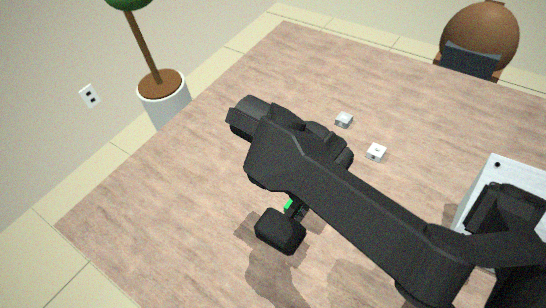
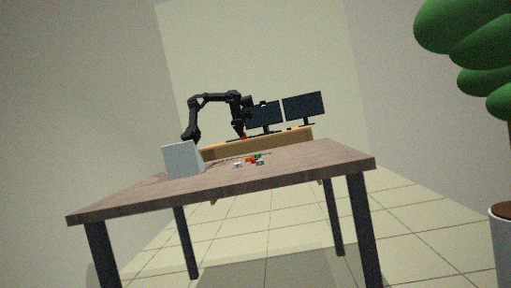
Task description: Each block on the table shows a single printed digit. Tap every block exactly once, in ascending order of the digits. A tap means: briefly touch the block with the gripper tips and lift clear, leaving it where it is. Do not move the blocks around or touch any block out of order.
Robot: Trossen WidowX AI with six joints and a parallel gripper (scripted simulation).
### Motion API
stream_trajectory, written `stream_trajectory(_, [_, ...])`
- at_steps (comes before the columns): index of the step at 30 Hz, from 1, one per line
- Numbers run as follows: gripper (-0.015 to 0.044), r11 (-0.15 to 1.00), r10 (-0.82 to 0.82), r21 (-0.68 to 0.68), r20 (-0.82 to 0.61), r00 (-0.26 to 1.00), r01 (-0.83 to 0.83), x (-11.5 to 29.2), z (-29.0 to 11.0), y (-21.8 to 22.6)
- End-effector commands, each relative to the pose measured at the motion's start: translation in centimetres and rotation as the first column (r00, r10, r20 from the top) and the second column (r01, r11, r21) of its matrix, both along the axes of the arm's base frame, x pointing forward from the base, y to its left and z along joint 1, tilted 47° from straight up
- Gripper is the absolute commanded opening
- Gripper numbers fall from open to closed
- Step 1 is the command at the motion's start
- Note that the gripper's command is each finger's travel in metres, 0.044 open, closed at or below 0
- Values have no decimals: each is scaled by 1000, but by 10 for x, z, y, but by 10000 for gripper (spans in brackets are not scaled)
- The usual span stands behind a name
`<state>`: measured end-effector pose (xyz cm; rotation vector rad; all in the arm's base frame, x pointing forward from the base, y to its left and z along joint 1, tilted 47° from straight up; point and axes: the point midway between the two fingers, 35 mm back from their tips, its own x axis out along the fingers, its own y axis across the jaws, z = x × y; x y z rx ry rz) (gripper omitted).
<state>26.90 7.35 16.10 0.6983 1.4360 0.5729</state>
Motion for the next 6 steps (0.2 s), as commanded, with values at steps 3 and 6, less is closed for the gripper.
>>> stream_trajectory(3, [400,1000,-9,6,-20,1000,9,-14,11,7])
stream_trajectory(6, [400,1000,-9,6,-20,1000,9,-14,11,7])
